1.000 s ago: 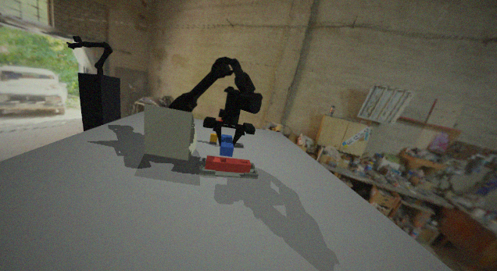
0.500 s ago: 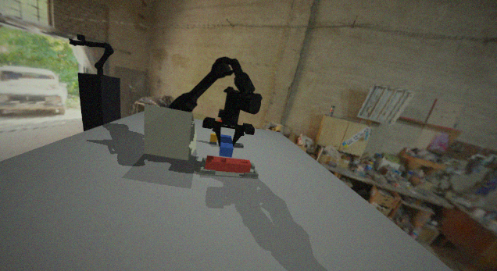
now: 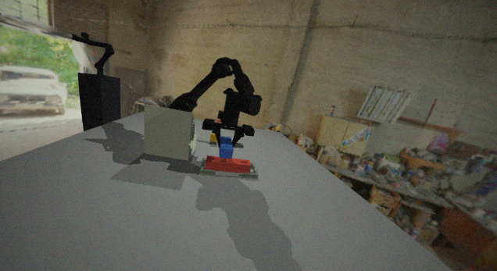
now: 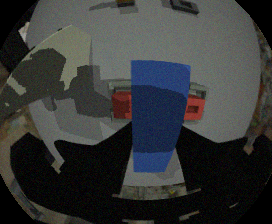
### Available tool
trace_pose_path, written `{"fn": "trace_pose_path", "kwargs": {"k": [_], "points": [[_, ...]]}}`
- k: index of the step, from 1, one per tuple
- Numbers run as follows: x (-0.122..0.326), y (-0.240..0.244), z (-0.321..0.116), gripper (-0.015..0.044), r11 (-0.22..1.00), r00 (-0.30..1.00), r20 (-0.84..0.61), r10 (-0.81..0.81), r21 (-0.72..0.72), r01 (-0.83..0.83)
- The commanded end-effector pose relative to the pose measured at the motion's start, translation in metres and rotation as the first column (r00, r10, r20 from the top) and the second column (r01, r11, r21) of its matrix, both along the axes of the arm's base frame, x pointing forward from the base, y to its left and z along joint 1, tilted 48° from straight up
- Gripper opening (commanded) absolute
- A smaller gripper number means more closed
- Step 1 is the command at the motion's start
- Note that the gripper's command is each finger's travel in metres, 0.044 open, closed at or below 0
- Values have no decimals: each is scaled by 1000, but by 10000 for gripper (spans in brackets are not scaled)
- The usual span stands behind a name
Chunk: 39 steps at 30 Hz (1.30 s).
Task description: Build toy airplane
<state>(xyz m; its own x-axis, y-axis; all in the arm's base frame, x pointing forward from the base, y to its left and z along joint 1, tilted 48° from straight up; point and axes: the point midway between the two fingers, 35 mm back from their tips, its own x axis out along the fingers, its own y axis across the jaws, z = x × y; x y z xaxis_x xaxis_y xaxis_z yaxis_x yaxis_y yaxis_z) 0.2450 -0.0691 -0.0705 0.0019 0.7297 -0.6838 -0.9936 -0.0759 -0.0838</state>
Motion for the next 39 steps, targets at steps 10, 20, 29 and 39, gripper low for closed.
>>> {"fn": "trace_pose_path", "kwargs": {"k": [10, 20, 29, 39], "points": [[-2, 17, -15, 195, 1000, 1000, -9, -2, 5, 2], [-2, 27, -24, 195, 1000, 1000, -9, -2, 7, 2], [-2, 27, -24, 195, 1000, 1000, -9, -2, 7, 2], [-3, 27, -25, 195, 1000, 1000, -9, -2, 7, 2]]}}
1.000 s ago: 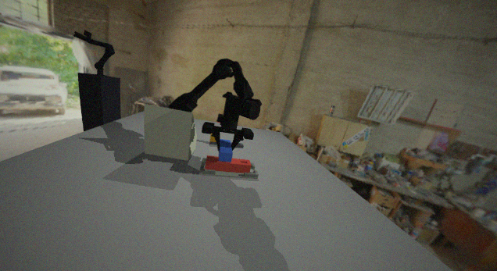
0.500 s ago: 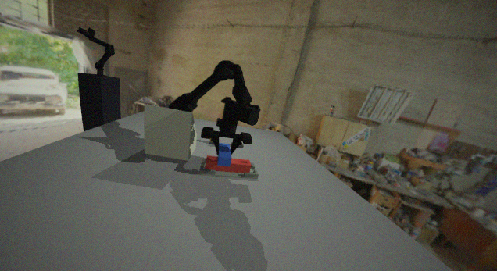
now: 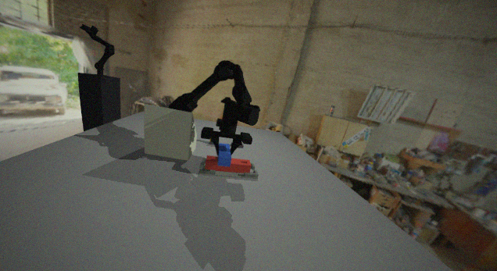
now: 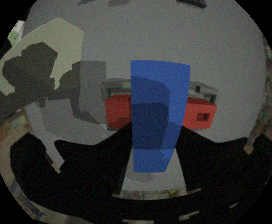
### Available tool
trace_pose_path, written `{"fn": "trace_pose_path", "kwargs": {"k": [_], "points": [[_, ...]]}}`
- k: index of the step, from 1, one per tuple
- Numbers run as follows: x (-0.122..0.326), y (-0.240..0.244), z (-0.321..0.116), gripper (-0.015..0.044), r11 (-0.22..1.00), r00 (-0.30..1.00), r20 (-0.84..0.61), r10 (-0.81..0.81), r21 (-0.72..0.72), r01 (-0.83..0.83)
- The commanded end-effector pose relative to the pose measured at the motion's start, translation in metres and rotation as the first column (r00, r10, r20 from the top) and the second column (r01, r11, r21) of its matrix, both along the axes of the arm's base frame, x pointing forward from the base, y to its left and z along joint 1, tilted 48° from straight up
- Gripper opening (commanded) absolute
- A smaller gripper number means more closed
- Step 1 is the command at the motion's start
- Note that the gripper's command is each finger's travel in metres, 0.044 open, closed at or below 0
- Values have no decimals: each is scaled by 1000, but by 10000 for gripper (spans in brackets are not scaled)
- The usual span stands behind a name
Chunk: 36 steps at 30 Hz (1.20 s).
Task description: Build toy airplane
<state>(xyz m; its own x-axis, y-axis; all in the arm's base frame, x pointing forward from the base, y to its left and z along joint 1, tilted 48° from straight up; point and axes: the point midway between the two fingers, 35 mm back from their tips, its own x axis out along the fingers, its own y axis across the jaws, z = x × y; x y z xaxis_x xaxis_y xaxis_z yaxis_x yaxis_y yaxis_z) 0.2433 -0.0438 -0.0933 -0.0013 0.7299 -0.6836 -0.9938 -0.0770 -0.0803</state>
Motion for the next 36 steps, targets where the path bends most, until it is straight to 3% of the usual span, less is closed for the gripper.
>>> {"fn": "trace_pose_path", "kwargs": {"k": [1, 16, 21, 26, 36], "points": [[-1, 2, -2, 195, 1000, 1000, -6, -3, 6, 3], [-1, 1, -3, 195, 1000, 1000, -6, -3, 6, 3], [0, 0, 0, 161, 1000, 1000, 0, -1, 0, 1], [0, 0, 0, 30, 1000, 1000, 0, -1, 0, 1], [0, 0, 0, 293, 1000, 1000, 0, -1, 0, 1]]}}
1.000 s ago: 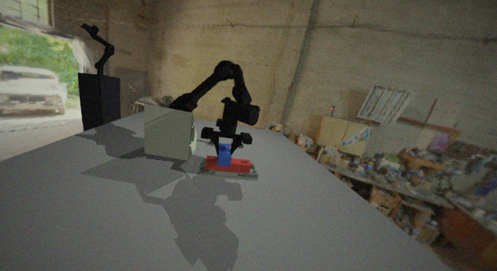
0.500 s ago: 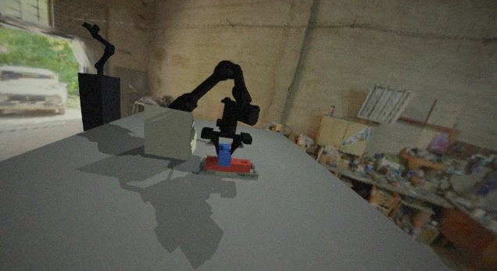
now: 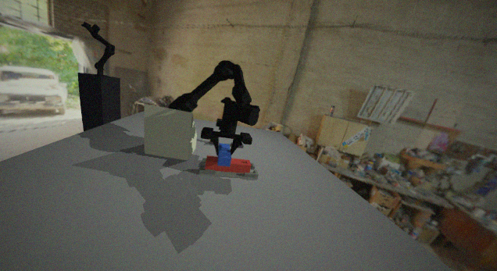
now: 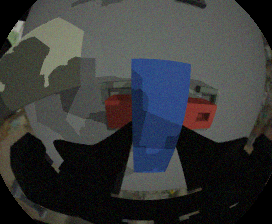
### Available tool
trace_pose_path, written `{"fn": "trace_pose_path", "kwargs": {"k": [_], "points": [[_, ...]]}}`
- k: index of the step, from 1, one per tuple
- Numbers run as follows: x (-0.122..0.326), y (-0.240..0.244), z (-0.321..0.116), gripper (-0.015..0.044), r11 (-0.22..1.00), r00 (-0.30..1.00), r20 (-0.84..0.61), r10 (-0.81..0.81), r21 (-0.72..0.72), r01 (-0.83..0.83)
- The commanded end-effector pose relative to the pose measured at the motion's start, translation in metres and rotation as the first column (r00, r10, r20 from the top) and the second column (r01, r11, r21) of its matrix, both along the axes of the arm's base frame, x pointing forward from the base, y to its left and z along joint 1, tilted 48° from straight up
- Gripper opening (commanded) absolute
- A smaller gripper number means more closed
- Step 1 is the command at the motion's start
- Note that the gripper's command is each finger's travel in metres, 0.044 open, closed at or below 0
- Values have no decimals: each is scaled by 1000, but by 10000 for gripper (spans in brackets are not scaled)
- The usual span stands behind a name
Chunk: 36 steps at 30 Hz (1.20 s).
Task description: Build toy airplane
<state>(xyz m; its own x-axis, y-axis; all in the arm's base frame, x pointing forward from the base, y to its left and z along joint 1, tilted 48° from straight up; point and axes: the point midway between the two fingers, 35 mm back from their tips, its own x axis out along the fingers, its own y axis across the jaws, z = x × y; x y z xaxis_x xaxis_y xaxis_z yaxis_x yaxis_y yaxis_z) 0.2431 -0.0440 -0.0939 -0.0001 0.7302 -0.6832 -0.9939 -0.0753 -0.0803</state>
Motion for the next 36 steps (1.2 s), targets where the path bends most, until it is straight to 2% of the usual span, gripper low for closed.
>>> {"fn": "trace_pose_path", "kwargs": {"k": [1, 6, 15, 21, 28, 32, 36], "points": [[0, 0, 0, 319, 1000, 1000, 0, 0, 0, 0], [0, 0, 0, 440, 1000, 1000, 0, 0, 0, 0], [1, -2, 2, 440, 1000, 1000, 0, 0, -1, 0], [1, -62, 56, 440, 1000, 1000, -6, -2, 2, 2], [3, -66, 56, 440, 1000, 1000, -18, -13, 2, 13], [3, -65, 55, 440, 973, 941, -249, -229, -28, 229], [4, -64, 54, 440, 880, 741, -492, -456, -128, 457]]}}
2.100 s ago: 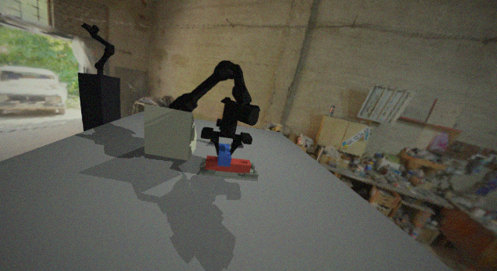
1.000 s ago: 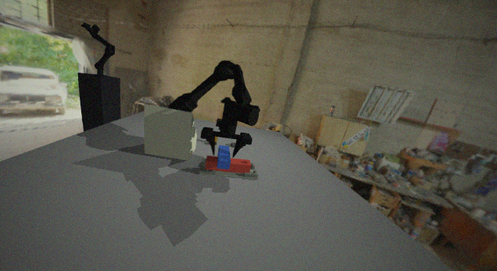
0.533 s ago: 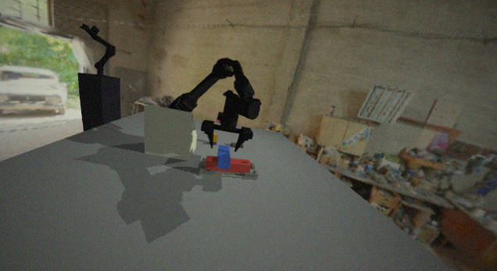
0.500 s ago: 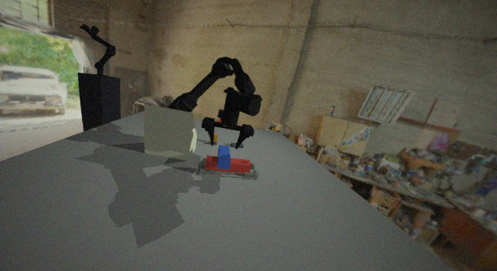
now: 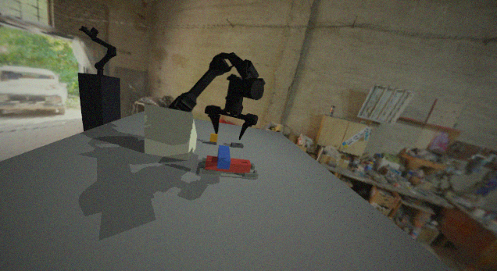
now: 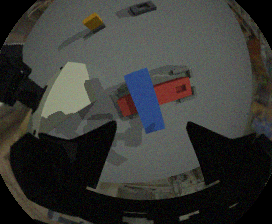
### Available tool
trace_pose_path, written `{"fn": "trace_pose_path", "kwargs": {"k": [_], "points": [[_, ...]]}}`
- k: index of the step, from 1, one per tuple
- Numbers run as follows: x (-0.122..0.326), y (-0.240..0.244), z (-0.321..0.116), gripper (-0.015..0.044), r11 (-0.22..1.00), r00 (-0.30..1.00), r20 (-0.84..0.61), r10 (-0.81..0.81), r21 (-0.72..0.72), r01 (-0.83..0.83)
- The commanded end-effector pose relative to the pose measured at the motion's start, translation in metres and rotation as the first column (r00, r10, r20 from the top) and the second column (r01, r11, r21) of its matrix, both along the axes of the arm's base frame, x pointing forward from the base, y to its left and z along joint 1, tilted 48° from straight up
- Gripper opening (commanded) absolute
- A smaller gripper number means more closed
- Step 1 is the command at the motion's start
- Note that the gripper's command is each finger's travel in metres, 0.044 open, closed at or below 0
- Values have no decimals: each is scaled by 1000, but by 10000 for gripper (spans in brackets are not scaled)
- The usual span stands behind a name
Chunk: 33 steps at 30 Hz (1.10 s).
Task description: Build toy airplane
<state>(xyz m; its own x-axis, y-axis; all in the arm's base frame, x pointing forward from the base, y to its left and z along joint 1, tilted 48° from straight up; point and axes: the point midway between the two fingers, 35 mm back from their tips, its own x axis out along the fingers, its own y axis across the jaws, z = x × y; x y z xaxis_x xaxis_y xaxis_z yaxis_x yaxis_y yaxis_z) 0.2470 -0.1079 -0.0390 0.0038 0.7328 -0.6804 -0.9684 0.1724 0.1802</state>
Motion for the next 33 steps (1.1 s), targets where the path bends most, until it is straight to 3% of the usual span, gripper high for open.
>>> {"fn": "trace_pose_path", "kwargs": {"k": [1, 6, 9, 28, 33], "points": [[0, 0, -2, 440, 951, 891, -336, -305, -56, 304], [0, 1, -3, 440, 805, 574, -603, -554, -213, 554], [0, 1, -3, 440, 714, 376, -681, -628, -312, 627], [1, 2, -1, 440, 707, 361, -685, -633, -320, 631], [6, 37, 52, 440, 699, 355, -677, -644, -332, 634]]}}
